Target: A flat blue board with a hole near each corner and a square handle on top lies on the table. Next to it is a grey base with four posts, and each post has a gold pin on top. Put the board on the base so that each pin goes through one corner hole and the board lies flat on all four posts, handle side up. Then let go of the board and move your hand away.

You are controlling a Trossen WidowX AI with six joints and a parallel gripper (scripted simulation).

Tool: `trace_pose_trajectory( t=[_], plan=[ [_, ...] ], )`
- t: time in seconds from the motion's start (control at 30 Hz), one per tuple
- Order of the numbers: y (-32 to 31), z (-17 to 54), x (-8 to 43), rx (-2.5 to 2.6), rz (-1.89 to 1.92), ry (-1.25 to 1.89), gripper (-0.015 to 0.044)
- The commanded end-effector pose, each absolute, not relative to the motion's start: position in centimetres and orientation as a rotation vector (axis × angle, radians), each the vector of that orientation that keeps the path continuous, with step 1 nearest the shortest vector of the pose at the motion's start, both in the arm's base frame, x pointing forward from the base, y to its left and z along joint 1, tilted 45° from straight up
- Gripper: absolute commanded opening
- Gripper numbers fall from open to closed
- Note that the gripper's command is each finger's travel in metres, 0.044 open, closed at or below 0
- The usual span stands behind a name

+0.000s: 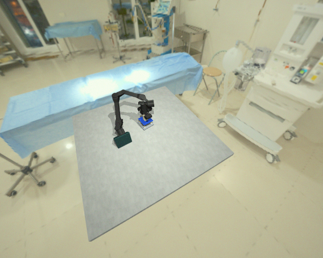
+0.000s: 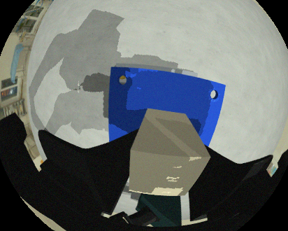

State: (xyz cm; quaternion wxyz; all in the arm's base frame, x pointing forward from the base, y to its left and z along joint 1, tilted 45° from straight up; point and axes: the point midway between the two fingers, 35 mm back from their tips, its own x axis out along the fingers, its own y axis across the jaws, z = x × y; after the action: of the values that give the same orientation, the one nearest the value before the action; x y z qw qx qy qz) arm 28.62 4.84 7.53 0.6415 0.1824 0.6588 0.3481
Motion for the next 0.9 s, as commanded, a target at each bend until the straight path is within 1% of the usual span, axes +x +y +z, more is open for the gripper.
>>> trace_pose_trajectory(
  t=[0.0, 0.87],
  plan=[
    [5.6, 8.3, 28.6, 0.419, 0.798, 1.495, 0.0000],
    [6.8, 8.1, 28.3, 0.419, 0.800, 1.501, 0.0000]
  ],
)
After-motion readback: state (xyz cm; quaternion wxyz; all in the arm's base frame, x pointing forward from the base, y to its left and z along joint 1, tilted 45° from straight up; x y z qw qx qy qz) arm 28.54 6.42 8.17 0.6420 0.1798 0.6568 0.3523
